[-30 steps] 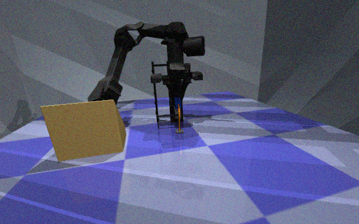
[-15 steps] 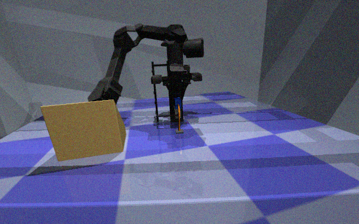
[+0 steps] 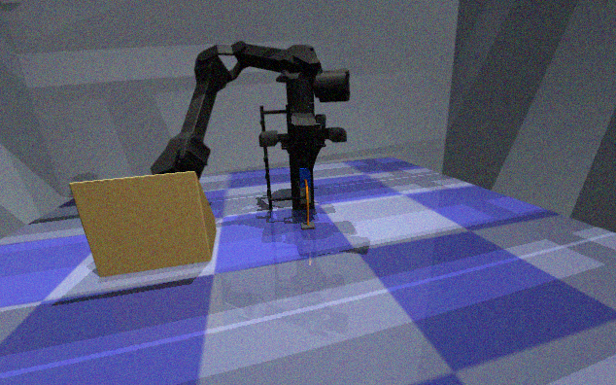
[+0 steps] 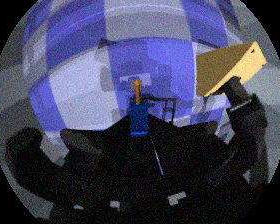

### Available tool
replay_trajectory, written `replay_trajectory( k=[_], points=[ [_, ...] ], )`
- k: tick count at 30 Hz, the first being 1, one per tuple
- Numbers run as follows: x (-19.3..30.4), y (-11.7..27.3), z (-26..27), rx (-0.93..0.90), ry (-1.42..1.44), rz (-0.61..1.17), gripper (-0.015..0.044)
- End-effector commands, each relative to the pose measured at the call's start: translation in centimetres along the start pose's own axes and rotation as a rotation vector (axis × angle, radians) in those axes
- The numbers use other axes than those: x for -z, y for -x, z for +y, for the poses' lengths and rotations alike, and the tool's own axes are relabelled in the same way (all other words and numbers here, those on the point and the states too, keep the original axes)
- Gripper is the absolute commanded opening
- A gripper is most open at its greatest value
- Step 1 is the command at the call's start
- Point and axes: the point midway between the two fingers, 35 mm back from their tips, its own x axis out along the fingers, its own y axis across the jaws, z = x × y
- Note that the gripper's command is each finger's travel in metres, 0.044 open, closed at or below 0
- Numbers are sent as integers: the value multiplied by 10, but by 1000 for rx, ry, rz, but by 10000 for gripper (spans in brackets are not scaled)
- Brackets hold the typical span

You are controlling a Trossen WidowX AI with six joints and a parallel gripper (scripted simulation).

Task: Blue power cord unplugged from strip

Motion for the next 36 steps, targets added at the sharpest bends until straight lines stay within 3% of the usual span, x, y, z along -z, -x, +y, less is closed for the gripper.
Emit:
replay_trajectory(
  k=[1, 2, 31, 36],
  points=[
    [0, 0, 0, 0, -2, 0, 21],
    [0, 0, 0, 0, -2, 0, 0],
    [-45, 4, 1, -1, -5, -4, 0],
    [-39, 2, 1, 0, -5, 2, 131]
  ],
)
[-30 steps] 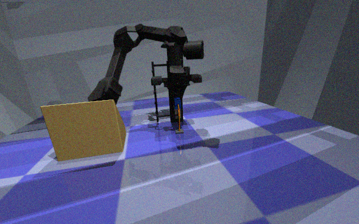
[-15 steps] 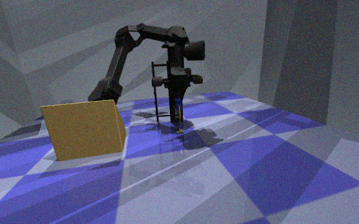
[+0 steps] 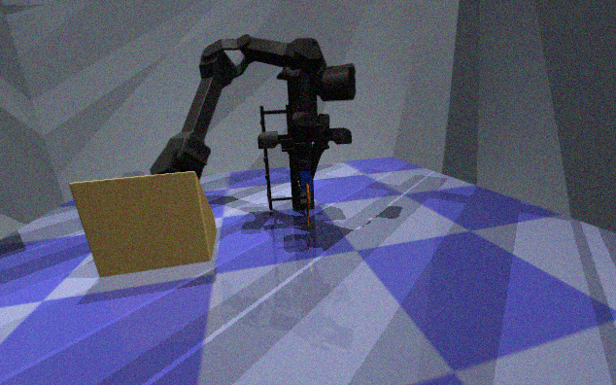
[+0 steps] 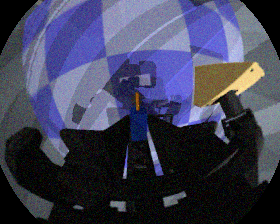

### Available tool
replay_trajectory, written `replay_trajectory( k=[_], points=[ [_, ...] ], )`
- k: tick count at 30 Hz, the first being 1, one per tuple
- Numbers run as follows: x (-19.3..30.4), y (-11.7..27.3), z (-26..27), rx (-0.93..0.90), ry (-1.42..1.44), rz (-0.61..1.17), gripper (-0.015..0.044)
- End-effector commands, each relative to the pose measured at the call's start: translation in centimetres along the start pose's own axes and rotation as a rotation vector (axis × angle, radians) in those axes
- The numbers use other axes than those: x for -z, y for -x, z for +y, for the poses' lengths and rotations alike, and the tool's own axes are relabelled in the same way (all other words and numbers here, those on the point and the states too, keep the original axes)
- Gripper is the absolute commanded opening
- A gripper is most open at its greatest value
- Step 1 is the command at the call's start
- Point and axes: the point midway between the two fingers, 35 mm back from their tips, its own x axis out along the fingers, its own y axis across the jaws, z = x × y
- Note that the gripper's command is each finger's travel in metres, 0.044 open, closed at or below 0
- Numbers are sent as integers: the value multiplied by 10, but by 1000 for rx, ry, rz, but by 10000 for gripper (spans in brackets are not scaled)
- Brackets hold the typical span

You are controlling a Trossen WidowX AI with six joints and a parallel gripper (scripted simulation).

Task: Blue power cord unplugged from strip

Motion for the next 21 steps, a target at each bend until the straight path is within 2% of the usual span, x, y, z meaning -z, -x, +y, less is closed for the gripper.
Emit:
replay_trajectory(
  k=[1, 8, 12, 15, 21],
  points=[
    [2, 0, 0, -1, 4, 2, 158],
    [-1, 1, 1, -1, 4, 1, 341],
    [-33, 7, 2, -2, 4, -2, 440],
    [-57, 12, 1, -2, 4, -2, 440],
    [-59, 12, 0, -2, 5, -2, 440]
  ],
)
